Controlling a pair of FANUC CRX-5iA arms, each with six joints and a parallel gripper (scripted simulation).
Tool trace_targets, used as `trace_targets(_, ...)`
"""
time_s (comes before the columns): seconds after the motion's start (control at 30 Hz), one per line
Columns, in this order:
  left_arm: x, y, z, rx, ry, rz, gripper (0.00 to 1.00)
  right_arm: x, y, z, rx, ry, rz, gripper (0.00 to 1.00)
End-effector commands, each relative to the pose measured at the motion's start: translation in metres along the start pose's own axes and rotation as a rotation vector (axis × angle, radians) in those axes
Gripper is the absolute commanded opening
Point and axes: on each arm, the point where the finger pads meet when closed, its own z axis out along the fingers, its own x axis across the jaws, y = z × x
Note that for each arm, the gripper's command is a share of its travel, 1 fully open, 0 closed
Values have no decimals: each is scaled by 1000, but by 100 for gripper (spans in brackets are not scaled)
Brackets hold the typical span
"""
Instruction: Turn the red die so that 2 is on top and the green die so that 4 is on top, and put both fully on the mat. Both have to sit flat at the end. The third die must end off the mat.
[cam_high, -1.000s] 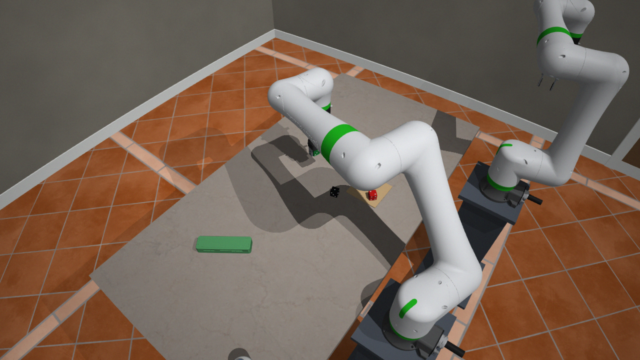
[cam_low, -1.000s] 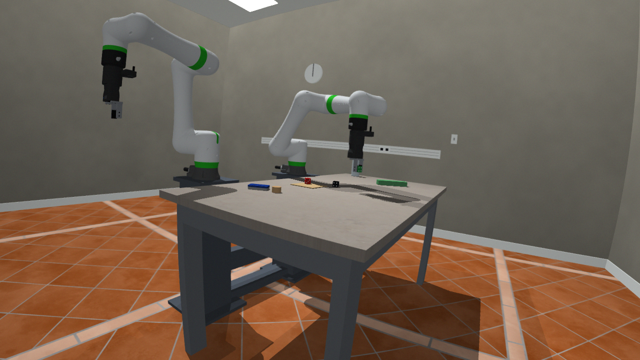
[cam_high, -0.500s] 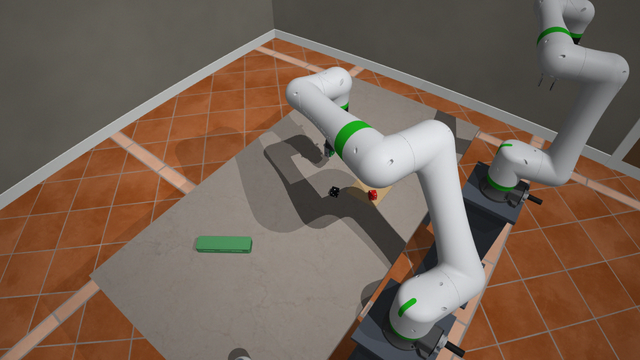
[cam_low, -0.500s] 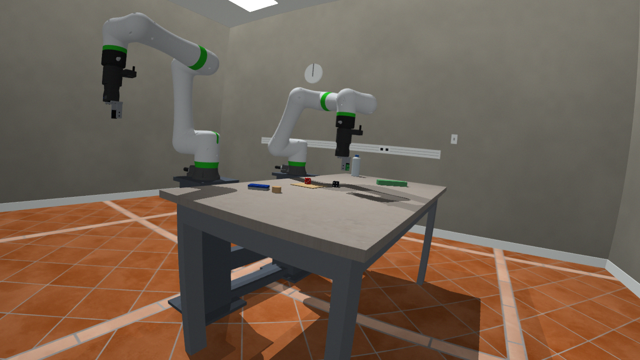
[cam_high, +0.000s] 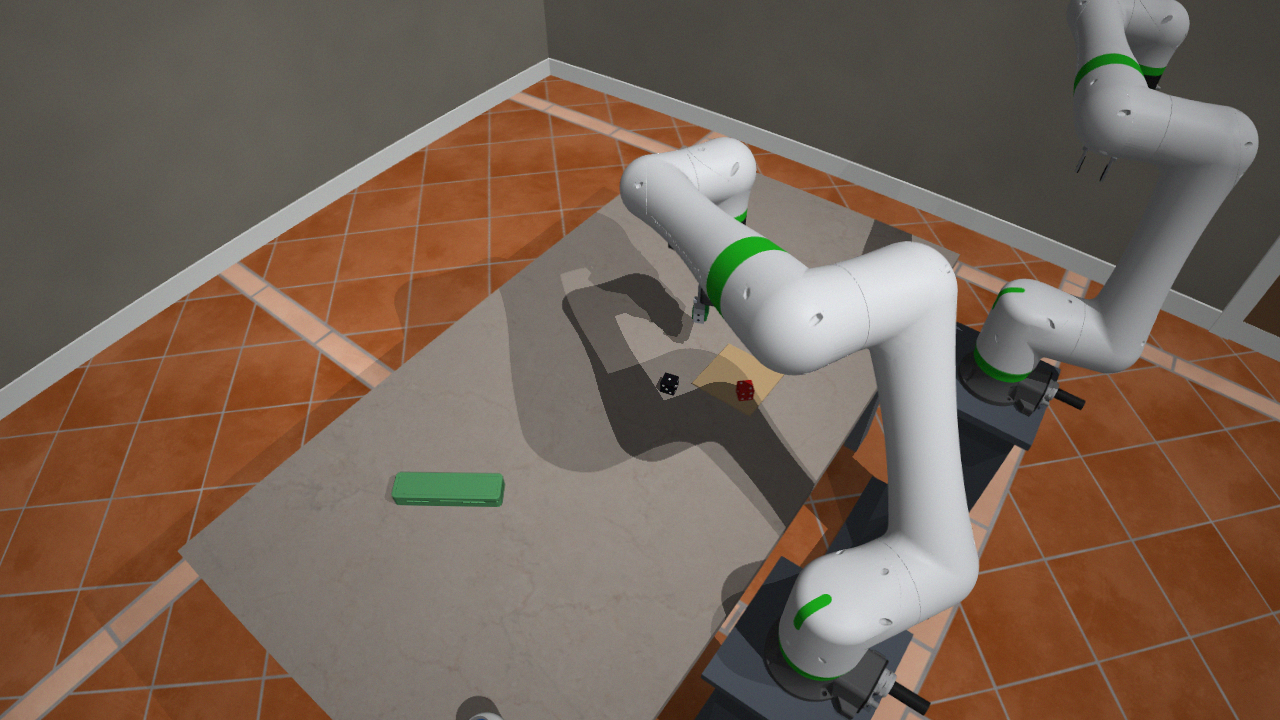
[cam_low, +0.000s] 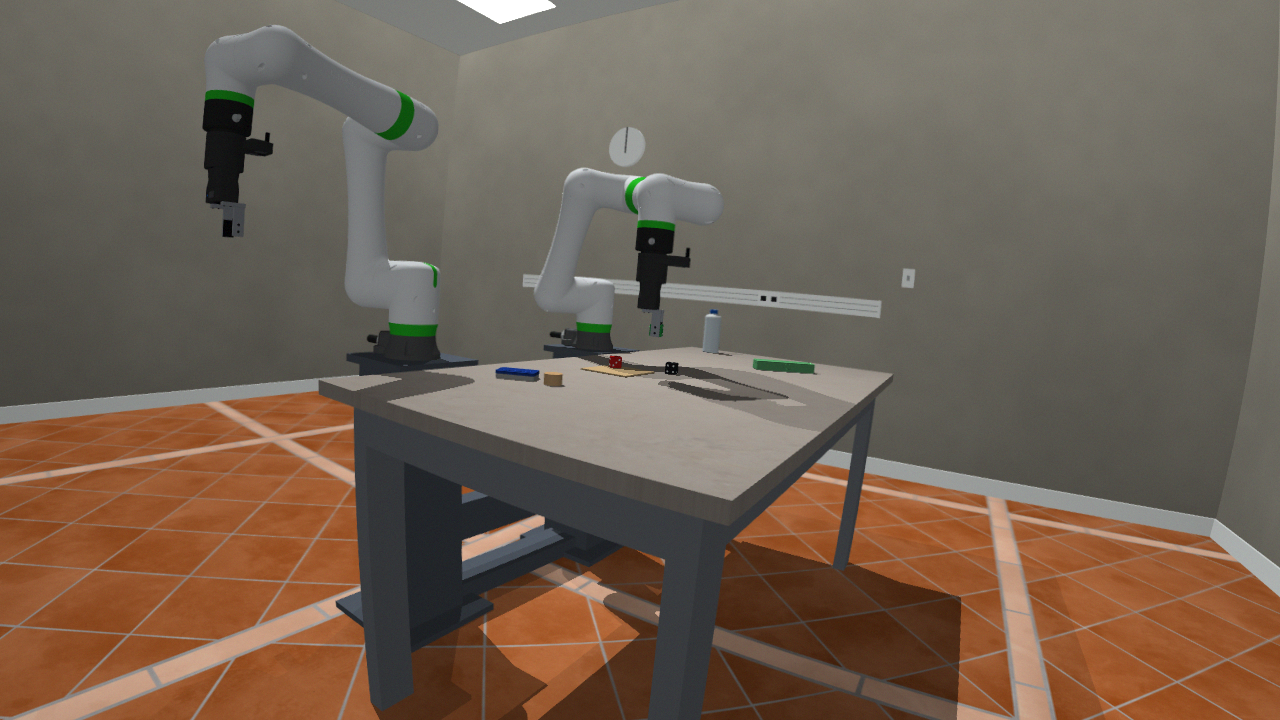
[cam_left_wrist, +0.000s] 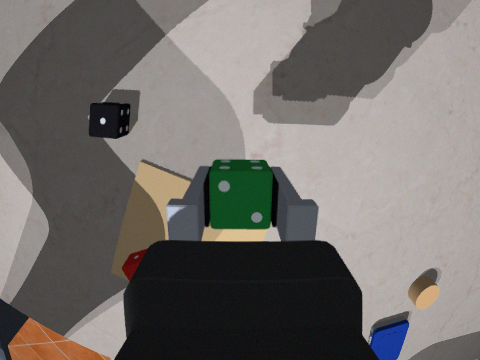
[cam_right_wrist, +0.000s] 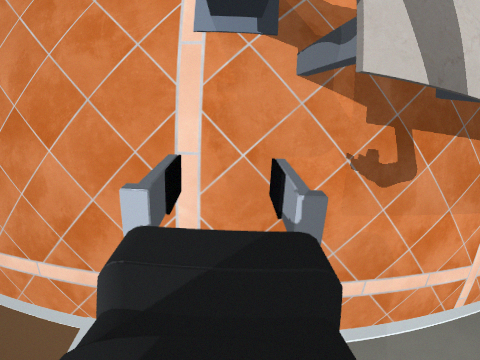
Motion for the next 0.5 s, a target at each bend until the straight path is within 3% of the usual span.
trace_targets(0.0, -4, 36, -1, 14, 8, -174, 57, 0, 0, -1, -2, 0, 0, 100)
trace_targets(0.17, -10, 67, 0, 13, 9, -315, 57, 0, 0, -1, -2, 0, 0, 100)
trace_targets(0.47, -14, 82, 0, 13, 10, -384, 57, 0, 0, -1, -2, 0, 0, 100)
